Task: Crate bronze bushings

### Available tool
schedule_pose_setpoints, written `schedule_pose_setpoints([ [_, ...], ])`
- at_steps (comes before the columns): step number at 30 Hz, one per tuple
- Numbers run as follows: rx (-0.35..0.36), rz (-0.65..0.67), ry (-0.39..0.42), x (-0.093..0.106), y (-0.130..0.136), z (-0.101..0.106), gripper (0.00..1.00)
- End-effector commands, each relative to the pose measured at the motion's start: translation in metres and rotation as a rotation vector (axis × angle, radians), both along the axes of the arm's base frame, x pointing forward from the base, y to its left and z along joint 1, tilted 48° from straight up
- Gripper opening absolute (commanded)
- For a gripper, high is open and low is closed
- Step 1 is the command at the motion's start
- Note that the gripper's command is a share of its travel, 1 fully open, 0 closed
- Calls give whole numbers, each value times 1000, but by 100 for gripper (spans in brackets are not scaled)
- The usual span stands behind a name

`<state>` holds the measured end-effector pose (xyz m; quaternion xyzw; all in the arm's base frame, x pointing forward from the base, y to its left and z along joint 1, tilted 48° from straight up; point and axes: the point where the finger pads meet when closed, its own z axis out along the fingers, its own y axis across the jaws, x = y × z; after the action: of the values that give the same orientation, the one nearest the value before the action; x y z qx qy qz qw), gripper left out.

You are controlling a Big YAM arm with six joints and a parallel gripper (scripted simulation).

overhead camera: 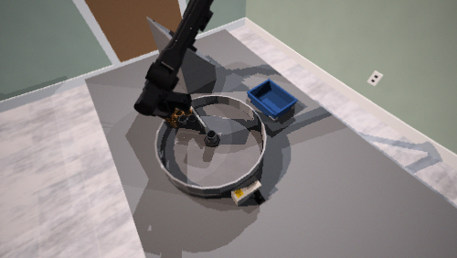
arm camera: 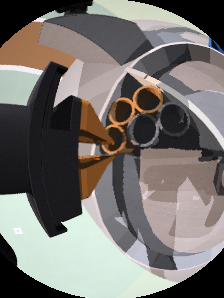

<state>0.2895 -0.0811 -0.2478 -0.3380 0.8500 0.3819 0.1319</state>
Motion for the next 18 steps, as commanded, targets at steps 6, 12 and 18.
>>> schedule_pose_setpoints([
  [6,-21,-34,-28,14,-18,1,15],
  [12,-21,-34,-27,14,-17,0,15],
  [18,-3,-5,-3,4,6,-8,15],
])
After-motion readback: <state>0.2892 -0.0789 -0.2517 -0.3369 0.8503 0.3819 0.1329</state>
